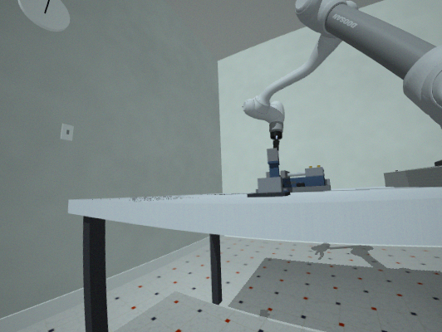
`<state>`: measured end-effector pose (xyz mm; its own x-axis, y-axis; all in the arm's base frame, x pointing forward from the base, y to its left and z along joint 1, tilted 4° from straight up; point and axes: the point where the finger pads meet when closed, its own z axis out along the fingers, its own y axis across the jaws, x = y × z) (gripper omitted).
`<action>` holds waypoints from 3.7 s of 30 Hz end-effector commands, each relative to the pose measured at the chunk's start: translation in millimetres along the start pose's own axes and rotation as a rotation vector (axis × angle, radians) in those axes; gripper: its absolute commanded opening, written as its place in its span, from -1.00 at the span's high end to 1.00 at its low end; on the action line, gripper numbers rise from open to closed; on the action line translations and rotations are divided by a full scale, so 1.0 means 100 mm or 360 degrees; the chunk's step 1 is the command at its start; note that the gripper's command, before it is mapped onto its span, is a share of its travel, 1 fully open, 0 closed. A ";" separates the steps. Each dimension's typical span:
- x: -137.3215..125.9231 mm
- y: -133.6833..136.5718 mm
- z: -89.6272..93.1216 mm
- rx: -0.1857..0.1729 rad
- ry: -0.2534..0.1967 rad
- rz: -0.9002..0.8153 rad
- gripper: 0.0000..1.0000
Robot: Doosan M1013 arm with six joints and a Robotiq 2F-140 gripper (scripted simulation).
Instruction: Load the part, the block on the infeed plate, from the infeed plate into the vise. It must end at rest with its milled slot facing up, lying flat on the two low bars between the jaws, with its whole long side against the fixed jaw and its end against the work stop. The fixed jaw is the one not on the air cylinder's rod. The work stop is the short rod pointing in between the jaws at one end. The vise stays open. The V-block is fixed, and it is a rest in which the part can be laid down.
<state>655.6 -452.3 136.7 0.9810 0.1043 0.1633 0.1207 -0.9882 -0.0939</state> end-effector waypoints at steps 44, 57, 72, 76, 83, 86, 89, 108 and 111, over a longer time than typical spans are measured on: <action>0.86 -2.94 -0.78 -0.0061 -0.0199 0.0104 -1.00; 0.75 -4.59 -1.23 -0.0153 -0.0253 0.0037 -1.00; 0.70 -5.36 -0.89 -0.0087 -0.0250 -0.0803 -1.00; 0.68 -5.51 -0.81 -0.0072 -0.0248 -0.1007 -1.00; 0.64 -5.77 -0.66 -0.0047 -0.0241 -0.1363 -1.00; 0.64 -5.79 -0.65 -0.0045 -0.0241 -0.1390 -1.00; 0.60 -5.96 -0.56 -0.0029 -0.0235 -0.1624 -1.00; 0.50 -6.33 -0.36 0.0004 -0.0220 -0.2136 -1.00; 0.50 -6.33 -0.36 0.0004 -0.0220 -0.2136 -0.02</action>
<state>624.8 172.5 241.9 0.1299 0.9911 0.0292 0.9898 -0.1314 0.0553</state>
